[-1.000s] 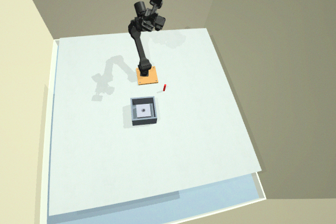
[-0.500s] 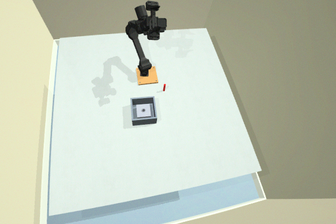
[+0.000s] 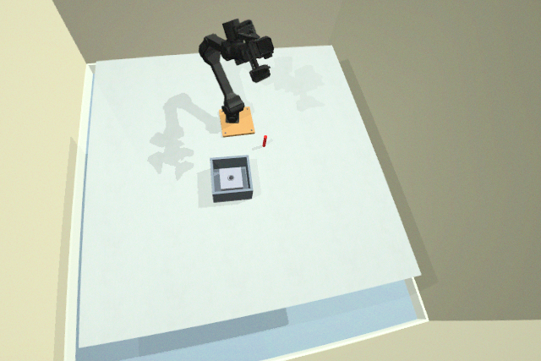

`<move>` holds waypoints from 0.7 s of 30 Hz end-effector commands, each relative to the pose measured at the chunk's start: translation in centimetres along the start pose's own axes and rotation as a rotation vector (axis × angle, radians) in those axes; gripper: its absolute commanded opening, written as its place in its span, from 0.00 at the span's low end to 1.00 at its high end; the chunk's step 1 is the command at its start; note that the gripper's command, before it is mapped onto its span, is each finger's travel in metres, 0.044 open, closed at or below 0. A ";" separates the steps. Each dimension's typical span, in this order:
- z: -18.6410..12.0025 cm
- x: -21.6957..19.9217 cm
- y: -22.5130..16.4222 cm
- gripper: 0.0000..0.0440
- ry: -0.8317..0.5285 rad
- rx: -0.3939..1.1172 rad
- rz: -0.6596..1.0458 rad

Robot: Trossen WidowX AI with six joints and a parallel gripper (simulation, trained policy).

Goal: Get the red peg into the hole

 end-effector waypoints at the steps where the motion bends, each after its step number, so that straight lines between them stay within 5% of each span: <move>1: 0.4 2.0 0.3 1.00 0.083 0.005 0.106; 21: 0.4 9.1 2.2 1.00 0.447 0.114 0.674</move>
Point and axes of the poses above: the point midway between the two fingers, 35 mm back from their tips, its own z axis out along the fingers, its own x axis across the jaws, y = z × x, the point moved 9 cm from there along -z, back along the fingers, and after that the axes turned 10 degrees about -z, right-handed, at the moved point
